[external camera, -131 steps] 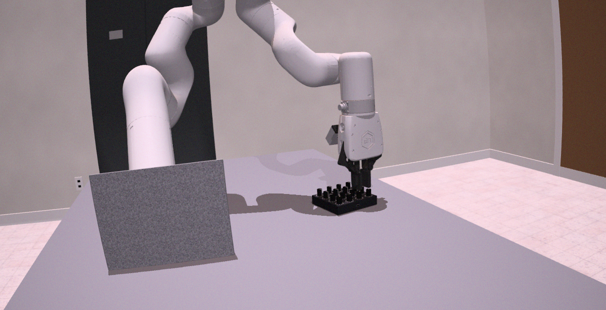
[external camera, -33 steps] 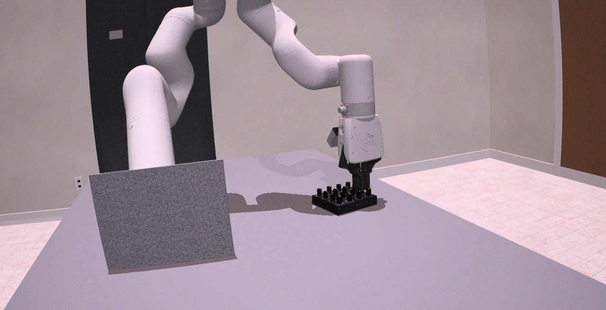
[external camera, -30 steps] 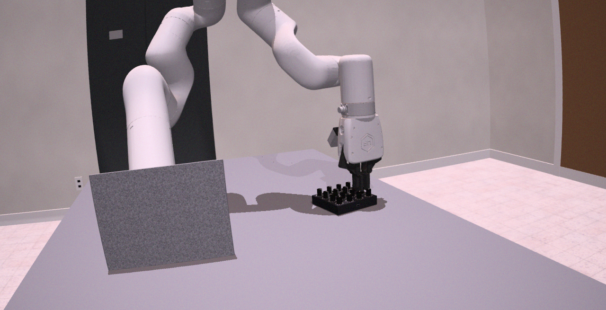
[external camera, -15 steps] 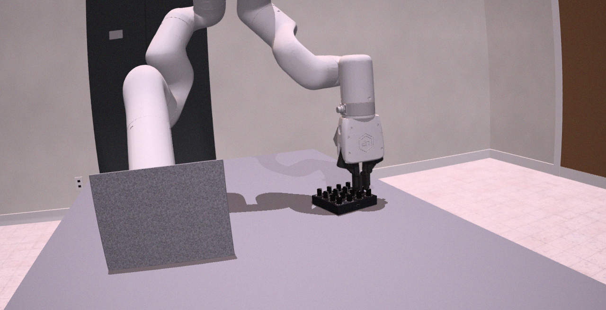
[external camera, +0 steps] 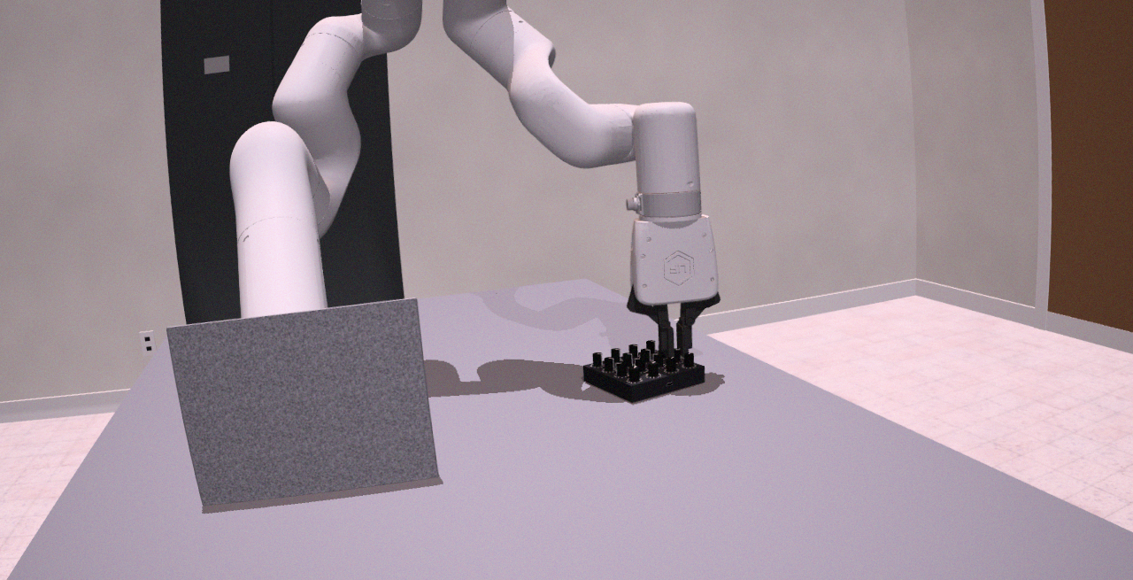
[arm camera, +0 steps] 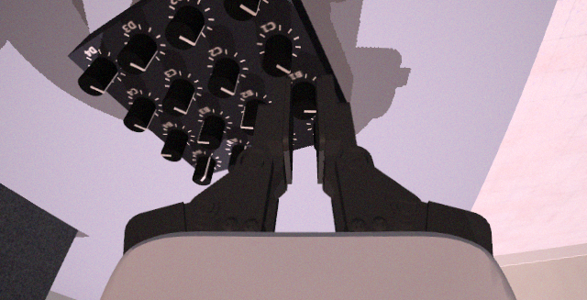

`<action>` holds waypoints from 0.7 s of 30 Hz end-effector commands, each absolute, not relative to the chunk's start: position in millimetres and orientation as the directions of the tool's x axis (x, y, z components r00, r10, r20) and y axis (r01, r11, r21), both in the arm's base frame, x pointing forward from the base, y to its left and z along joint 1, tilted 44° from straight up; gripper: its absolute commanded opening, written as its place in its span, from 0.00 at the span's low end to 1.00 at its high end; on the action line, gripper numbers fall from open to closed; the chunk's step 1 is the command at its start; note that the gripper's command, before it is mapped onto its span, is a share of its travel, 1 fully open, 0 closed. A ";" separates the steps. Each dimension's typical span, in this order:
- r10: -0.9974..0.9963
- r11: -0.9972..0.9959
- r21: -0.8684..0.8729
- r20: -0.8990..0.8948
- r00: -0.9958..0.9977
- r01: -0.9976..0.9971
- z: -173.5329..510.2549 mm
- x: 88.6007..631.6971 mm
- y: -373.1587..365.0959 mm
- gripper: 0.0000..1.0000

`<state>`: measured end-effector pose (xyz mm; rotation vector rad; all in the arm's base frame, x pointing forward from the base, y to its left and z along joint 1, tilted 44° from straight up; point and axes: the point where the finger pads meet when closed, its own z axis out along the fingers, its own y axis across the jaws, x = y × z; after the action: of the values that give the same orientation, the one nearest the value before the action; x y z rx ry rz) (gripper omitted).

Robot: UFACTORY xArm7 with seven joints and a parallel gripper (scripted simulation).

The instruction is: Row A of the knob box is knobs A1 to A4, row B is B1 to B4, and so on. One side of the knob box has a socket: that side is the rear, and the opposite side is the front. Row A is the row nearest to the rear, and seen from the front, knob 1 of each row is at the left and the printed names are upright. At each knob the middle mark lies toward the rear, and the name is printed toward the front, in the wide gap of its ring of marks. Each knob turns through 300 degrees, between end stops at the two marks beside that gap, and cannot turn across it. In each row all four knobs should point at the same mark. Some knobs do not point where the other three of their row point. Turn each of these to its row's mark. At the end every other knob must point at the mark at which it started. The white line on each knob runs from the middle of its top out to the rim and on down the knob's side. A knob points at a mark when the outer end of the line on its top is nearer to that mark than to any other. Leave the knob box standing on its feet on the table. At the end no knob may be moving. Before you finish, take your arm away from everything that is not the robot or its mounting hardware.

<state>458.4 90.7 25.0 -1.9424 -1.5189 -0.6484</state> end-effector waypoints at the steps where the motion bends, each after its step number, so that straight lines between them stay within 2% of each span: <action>1: 0.668 -0.255 -0.219 0.665 0.335 0.942 25.8 459.7 88.7 0.08; 9: 0.620 -0.356 -0.320 0.622 0.478 0.878 25.8 459.7 88.7 0.08; 21: 0.475 -0.534 -0.500 0.489 0.731 0.682 25.8 459.7 88.7 0.08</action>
<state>458.4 90.6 25.0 -2.1975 -0.9765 -0.4327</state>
